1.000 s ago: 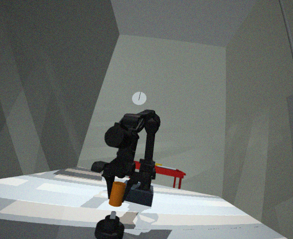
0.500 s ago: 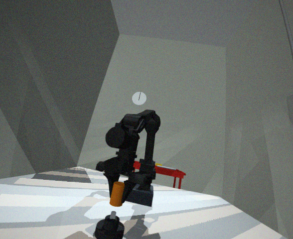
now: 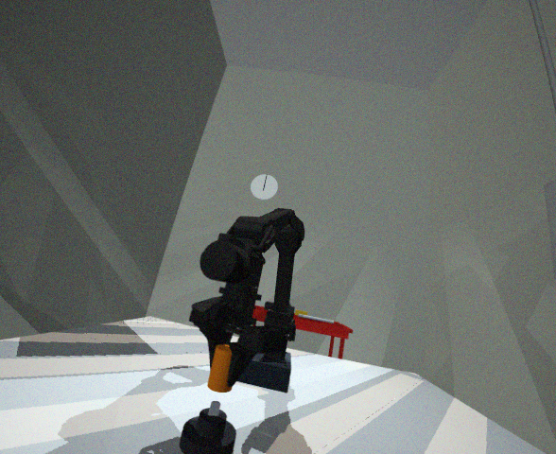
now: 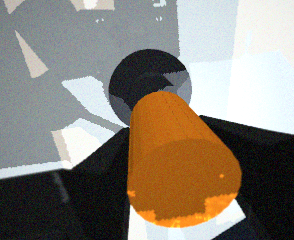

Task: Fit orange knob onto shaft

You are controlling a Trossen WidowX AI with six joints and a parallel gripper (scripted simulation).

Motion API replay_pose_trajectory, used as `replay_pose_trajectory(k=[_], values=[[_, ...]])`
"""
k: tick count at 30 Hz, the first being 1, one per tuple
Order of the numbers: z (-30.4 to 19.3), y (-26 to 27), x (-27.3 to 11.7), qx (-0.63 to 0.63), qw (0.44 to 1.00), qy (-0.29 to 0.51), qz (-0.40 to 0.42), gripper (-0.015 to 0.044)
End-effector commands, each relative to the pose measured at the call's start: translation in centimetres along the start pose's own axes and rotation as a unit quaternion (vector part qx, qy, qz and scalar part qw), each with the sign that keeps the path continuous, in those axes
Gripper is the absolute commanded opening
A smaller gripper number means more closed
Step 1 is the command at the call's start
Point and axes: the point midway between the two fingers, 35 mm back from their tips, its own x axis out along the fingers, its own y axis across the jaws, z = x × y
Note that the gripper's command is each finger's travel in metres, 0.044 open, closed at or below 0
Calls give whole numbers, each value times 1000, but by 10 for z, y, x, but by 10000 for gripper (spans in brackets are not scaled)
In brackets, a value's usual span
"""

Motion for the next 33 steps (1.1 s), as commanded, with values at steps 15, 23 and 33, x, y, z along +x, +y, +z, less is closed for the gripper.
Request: replay_pose_trajectory(k=[15, 23, 33], values=[[3, 1, 23, 13, 1000, -2, 1, 0], [2, 1, 21, 12, 1000, -2, 1, 0], [1, 1, 25, 12, 1000, -2, 1, 0]])
